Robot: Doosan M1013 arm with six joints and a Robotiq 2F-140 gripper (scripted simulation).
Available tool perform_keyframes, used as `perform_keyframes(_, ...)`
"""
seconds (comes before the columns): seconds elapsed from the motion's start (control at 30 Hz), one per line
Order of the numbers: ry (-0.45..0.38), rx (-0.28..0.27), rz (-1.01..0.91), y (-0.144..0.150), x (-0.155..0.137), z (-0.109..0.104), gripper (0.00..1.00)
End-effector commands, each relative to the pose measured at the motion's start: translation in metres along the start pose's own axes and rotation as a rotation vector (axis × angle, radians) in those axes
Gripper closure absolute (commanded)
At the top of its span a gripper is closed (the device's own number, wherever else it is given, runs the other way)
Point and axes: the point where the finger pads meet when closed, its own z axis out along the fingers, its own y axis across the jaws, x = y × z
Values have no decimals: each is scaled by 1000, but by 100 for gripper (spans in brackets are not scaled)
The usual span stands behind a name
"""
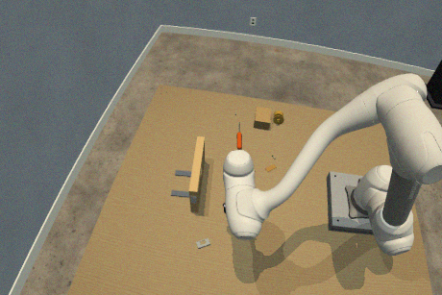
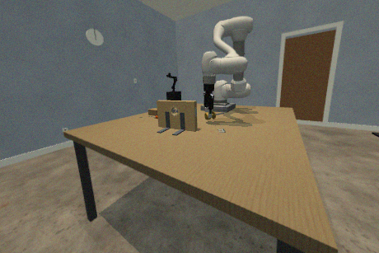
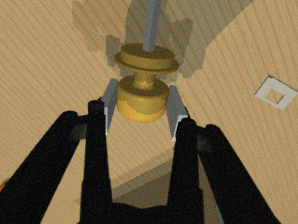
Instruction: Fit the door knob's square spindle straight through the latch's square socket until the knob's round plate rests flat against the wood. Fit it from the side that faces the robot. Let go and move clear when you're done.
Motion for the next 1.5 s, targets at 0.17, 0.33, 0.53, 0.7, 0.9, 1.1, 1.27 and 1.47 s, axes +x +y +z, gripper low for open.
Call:
perform_keyframes(0.17, 0, 0, 0, 0, 0, -5, 58)
perform_keyframes(0.33, 0, 0, 0, 0, 0, -6, 58)
perform_keyframes(0.53, 0, 0, 0, -1, 0, -16, 58)
perform_keyframes(0.7, 0, 0, 0, -2, 0, -24, 58)
perform_keyframes(0.9, 0, 0, 0, -3, 0, -37, 58)
perform_keyframes(1.1, 0, 0, 0, -3, 0, -39, 58)
perform_keyframes(1.27, 0, 0, 0, -3, 0, -39, 58)
perform_keyframes(1.47, 0, 0, 0, -3, 0, -39, 58)
